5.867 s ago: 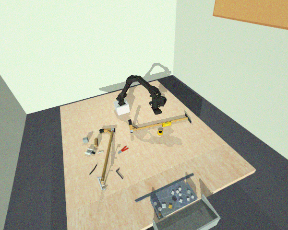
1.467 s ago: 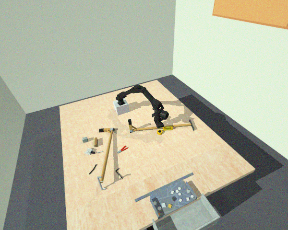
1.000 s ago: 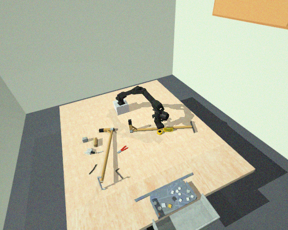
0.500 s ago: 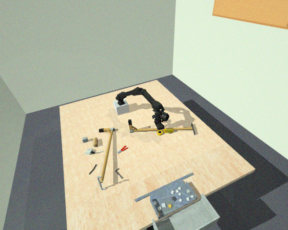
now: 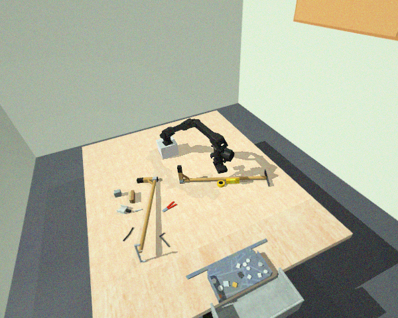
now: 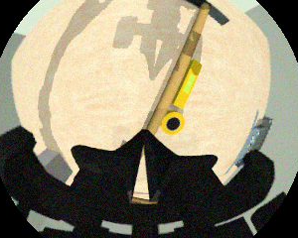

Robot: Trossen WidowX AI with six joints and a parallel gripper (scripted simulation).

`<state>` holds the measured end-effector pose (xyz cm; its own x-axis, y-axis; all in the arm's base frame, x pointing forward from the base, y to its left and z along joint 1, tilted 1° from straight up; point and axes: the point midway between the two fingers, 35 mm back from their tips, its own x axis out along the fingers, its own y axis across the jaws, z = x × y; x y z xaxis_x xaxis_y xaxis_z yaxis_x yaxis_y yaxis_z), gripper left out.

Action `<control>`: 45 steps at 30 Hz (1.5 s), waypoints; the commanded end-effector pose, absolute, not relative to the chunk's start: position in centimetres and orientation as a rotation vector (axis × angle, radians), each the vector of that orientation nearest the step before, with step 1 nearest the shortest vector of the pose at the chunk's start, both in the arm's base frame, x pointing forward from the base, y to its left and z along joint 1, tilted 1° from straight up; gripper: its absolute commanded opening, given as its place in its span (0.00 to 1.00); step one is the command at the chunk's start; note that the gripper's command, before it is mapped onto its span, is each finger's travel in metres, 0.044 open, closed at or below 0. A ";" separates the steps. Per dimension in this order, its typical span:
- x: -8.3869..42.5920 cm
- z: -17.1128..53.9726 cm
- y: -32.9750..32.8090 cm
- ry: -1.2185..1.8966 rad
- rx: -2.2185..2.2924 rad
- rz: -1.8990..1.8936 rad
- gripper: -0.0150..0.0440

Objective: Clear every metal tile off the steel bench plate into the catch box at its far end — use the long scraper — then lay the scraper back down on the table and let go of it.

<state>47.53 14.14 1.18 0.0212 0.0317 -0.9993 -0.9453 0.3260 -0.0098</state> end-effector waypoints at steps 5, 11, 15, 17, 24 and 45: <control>47.3 4.4 14.0 1.307 -0.947 0.966 0.25; 47.1 5.7 13.9 1.307 -0.947 0.966 0.25; 47.0 6.1 14.1 1.314 -0.905 0.922 0.25; 46.8 6.4 14.2 1.319 -0.871 0.886 0.25; 46.3 7.6 14.6 1.331 -0.747 0.765 0.25; 44.0 10.5 15.5 1.329 -0.351 0.434 0.25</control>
